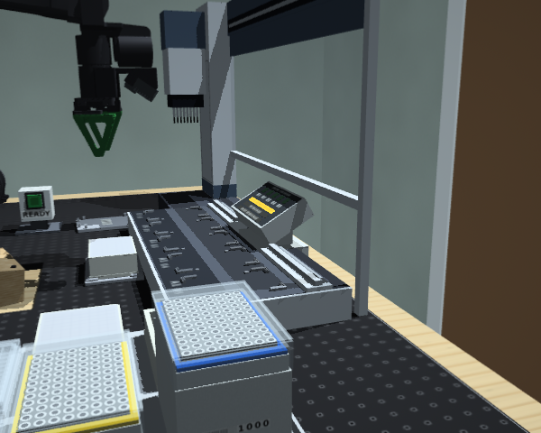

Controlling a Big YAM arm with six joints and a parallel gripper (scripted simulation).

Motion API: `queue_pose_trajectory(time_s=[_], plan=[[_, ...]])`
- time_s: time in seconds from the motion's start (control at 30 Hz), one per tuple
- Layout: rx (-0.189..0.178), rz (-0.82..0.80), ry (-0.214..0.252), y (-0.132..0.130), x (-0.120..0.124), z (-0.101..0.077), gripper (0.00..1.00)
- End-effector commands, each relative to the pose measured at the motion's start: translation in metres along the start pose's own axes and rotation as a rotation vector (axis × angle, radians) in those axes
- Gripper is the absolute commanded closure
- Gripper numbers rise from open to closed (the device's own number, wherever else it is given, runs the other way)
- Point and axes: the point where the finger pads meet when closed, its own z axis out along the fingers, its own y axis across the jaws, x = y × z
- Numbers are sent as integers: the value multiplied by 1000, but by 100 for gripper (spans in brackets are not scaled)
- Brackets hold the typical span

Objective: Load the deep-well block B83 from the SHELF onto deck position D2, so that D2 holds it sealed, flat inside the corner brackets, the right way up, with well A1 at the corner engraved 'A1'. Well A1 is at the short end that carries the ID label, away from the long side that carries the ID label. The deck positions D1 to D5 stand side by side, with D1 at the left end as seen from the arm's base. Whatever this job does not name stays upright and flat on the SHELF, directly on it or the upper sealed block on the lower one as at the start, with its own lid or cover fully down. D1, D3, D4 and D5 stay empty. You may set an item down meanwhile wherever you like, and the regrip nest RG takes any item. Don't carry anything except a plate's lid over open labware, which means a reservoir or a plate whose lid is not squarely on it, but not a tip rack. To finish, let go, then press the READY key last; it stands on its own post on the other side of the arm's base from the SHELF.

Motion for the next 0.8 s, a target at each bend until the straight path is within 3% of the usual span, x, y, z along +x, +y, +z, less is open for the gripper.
queue_pose_trajectory(time_s=[0.0,0.77], plan=[[-2,81,-5,2,1,-3,0],[-2,481,-4,2,1,-3,0]])
